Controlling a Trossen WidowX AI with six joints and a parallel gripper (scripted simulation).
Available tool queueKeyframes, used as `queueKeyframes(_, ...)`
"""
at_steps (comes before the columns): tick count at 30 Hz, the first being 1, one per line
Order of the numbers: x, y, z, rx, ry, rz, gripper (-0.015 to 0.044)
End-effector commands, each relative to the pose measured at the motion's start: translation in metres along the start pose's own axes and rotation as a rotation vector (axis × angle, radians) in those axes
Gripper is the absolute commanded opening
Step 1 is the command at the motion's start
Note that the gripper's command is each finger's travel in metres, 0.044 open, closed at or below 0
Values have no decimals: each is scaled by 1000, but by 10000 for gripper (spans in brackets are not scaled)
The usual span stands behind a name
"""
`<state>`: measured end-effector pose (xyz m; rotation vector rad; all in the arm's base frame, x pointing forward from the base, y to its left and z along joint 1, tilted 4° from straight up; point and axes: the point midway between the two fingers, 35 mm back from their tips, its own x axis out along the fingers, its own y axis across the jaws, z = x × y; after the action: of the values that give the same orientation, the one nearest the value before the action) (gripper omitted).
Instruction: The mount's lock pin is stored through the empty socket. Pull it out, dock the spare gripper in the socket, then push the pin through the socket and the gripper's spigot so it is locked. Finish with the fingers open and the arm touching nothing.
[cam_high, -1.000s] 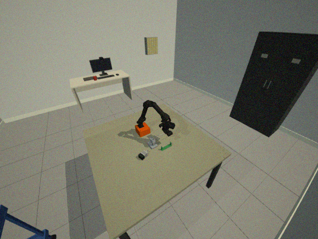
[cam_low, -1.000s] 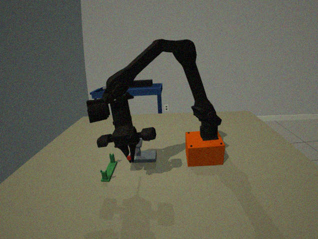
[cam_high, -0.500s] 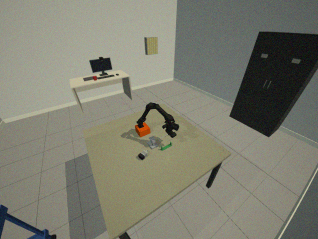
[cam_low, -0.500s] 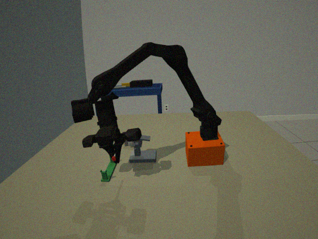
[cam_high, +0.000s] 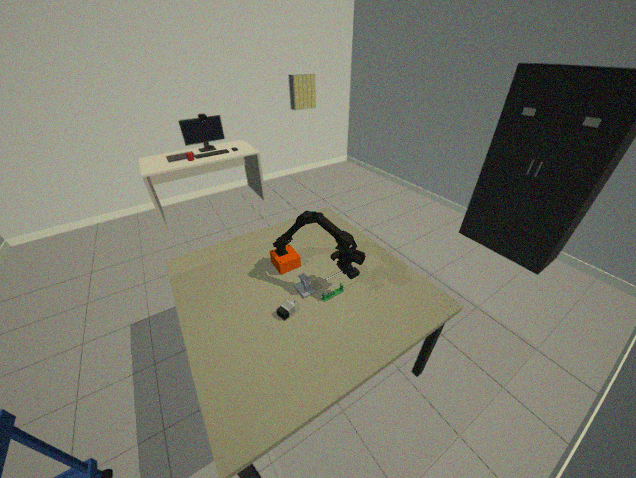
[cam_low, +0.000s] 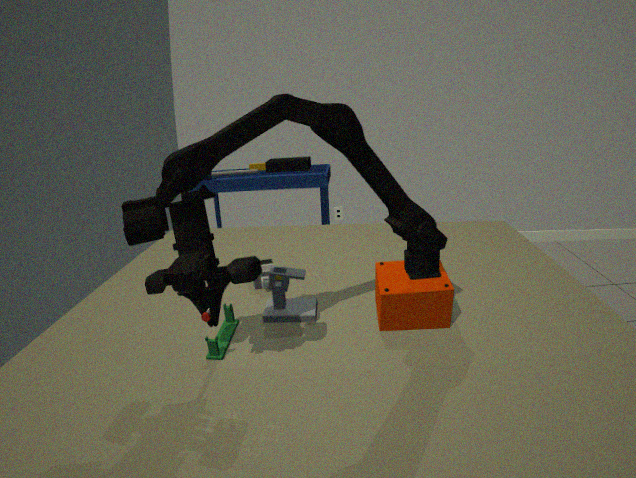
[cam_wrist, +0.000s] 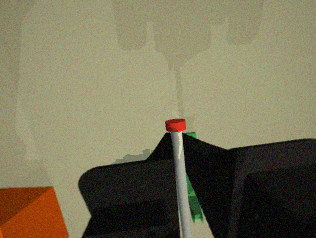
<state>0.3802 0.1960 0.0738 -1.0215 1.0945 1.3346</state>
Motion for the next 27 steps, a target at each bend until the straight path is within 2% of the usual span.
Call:
queueKeyframes(1, -2, -10, 3, -4, -2, -5, 0)
queueKeyframes(27, 24, -24, 2, -8, -4, -11, 0)
